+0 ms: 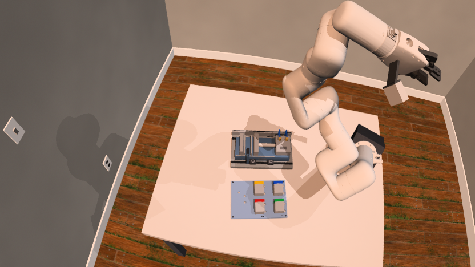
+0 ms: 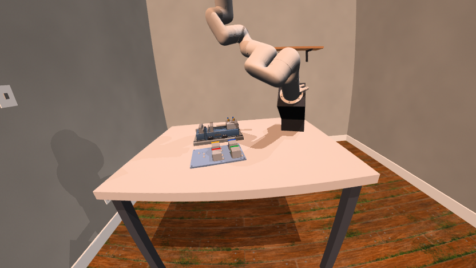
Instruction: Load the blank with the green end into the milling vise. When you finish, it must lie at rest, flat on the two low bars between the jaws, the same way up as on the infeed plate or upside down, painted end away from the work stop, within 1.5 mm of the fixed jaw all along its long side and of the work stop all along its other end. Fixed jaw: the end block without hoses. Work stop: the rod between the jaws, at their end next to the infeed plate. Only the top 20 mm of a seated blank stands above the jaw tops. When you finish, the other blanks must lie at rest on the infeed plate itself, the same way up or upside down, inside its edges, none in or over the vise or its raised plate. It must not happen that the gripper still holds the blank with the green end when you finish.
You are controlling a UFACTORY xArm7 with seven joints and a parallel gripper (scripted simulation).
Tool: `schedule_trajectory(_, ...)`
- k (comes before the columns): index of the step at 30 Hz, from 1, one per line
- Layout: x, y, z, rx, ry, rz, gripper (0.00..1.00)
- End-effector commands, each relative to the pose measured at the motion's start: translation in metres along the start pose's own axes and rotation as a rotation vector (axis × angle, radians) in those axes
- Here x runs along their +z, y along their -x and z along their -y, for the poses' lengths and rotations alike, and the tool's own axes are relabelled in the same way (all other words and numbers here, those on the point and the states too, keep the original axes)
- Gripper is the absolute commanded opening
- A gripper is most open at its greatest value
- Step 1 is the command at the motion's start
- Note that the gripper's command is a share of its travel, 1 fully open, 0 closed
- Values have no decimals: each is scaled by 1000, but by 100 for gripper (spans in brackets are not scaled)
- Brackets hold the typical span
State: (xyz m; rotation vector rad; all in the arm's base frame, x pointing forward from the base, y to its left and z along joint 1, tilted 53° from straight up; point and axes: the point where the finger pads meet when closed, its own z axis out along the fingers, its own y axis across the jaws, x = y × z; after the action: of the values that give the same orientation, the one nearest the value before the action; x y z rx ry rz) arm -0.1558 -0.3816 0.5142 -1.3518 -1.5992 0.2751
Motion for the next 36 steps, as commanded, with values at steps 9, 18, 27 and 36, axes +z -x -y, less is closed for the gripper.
schedule_trajectory(9,0,0,0,0,0,0,40)
schedule_trajectory(18,0,0,0,0,0,0,100)
schedule_trajectory(27,0,0,0,0,0,0,100)
schedule_trajectory(36,-31,5,-17,-87,-93,124,100)
